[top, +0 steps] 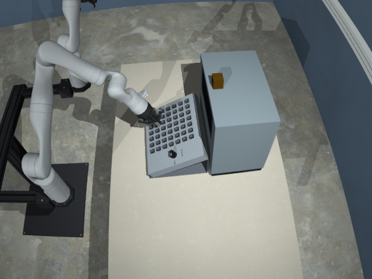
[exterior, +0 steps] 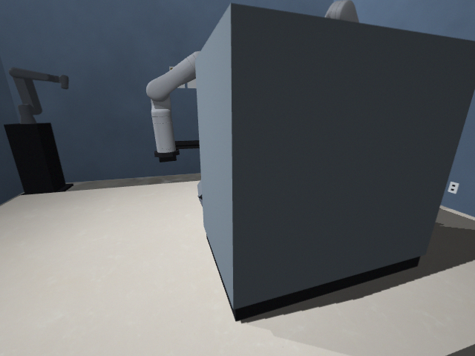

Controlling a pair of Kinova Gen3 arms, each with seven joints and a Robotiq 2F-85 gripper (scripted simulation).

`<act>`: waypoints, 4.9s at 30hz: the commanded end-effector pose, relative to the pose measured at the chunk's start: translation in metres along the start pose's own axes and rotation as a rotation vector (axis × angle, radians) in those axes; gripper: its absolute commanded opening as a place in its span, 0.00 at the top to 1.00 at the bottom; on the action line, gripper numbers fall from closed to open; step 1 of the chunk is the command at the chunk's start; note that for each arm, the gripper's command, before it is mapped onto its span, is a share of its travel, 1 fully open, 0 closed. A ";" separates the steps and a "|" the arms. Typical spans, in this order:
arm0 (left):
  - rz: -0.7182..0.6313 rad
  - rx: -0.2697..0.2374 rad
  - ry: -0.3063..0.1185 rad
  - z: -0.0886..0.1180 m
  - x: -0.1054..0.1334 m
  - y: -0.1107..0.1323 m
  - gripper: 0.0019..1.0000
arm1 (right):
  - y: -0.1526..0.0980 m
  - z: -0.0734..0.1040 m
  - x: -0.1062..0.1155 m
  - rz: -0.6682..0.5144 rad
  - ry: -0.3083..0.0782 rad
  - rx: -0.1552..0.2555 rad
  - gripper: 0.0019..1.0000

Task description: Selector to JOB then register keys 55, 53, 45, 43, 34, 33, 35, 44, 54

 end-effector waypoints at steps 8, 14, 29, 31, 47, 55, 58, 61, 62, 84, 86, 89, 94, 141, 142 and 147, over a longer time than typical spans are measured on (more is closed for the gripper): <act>0.000 0.000 -0.002 0.001 0.000 0.000 0.00 | 0.001 0.001 0.000 0.005 0.001 0.001 0.90; 0.000 0.000 -0.002 0.001 0.000 0.000 0.00 | 0.001 0.001 -0.001 0.023 0.001 0.001 0.90; 0.000 0.000 -0.002 0.001 0.000 0.000 0.00 | 0.002 0.001 -0.006 0.287 0.001 0.002 0.90; 0.000 0.000 -0.002 0.001 0.000 0.000 0.00 | 0.002 0.001 -0.006 0.287 0.001 0.002 0.90; 0.000 0.000 -0.002 0.001 0.000 0.000 0.00 | 0.004 0.001 -0.020 0.934 0.000 0.002 0.90; 0.000 0.000 -0.002 0.001 0.000 0.000 0.00 | 0.005 0.001 -0.029 1.344 0.000 0.002 0.90; 0.000 0.000 -0.002 0.001 0.000 0.000 0.00 | 0.005 0.001 -0.033 1.530 0.000 0.002 0.90; 0.000 0.000 -0.002 0.001 0.000 0.000 0.00 | 0.006 0.001 -0.037 1.716 0.000 0.002 0.90; 0.000 0.000 -0.002 0.001 0.000 0.000 0.00 | 0.006 0.001 -0.038 1.776 -0.001 0.002 0.90; 0.000 0.000 -0.002 0.001 0.000 0.000 0.00 | 0.009 0.001 -0.059 2.727 -0.002 0.002 0.90; 0.000 0.000 -0.002 0.001 0.000 0.000 0.00 | 0.009 0.001 -0.060 2.801 -0.002 0.002 0.90; 0.000 0.000 -0.002 0.001 0.000 0.000 0.00 | 0.010 0.001 -0.062 2.897 -0.002 0.002 0.90; 0.000 0.000 -0.002 0.001 0.000 0.000 0.00 | 0.010 0.001 -0.065 3.019 -0.002 0.002 0.90; 0.000 0.000 -0.002 0.001 0.000 0.000 0.00 | 0.010 -0.021 -0.068 3.141 -0.002 0.002 0.90; 0.000 0.000 -0.002 0.001 0.000 0.000 0.00 | 0.010 -0.021 -0.068 3.141 -0.002 0.002 0.90; 0.000 0.000 -0.002 0.001 0.000 0.000 0.00 | 0.010 -0.021 -0.068 3.141 -0.002 0.002 0.90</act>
Point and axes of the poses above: on each arm, the point where the finger pads meet when closed, its own z axis back along the fingers, its own y axis across the jaws, x = y × z, the point moved 4 cm from there along z, back along the fingers, and after that the axes turned 8 degrees about z, right-handed, at the moved point
